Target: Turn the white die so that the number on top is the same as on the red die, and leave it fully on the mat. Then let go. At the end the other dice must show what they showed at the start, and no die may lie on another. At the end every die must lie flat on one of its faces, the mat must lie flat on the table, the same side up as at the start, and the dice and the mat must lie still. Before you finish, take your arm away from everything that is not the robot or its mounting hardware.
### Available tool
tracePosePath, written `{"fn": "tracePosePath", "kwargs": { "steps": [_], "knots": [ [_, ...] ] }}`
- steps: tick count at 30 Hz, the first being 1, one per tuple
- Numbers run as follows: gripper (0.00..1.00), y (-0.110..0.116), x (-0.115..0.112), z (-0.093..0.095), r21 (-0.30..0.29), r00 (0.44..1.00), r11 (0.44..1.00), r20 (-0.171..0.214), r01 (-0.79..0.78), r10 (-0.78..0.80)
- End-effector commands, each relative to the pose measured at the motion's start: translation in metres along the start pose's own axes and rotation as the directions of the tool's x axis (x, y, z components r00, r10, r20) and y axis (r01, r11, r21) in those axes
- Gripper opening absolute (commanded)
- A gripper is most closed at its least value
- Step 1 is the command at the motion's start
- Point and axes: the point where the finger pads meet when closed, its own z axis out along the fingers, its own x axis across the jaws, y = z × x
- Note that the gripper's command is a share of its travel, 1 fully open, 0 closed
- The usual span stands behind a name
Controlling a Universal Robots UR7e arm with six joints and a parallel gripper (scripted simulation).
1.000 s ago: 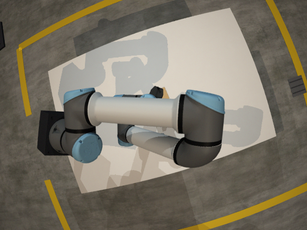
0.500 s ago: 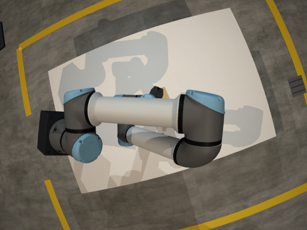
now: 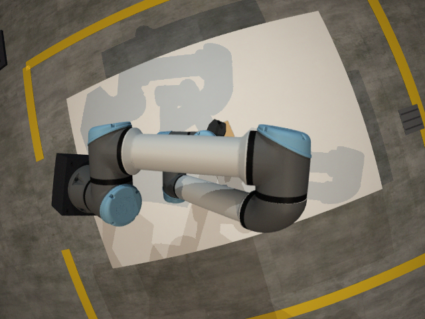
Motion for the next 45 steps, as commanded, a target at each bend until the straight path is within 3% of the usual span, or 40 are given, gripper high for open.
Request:
{"fn": "tracePosePath", "kwargs": {
  "steps": [1,30,31,39,40,44,45],
  "knots": [
    [0.4,-0.0002,0.0002,-0.0003,0.001,1.0,1.0,-0.001,0.0,0.0],
    [0.4,-0.0002,0.0002,-0.0003,0.001,1.0,1.0,-0.001,0.0,0.0],
    [0.46,-0.0002,0.0002,-0.0003,0.001,1.0,1.0,-0.001,0.0,0.0],
    [0.58,-0.0002,0.0002,-0.0003,0.001,1.0,1.0,-0.001,0.0,0.0],
    [0.64,-0.0002,0.0002,-0.0003,0.001,1.0,1.0,-0.001,0.0,0.0],
    [0.64,-0.0002,0.0002,-0.0003,0.001,1.0,1.0,-0.001,0.0,0.0],
    [0.7,-0.0002,0.0002,-0.0003,0.001,1.0,1.0,-0.001,0.0,0.0]
  ]
}}
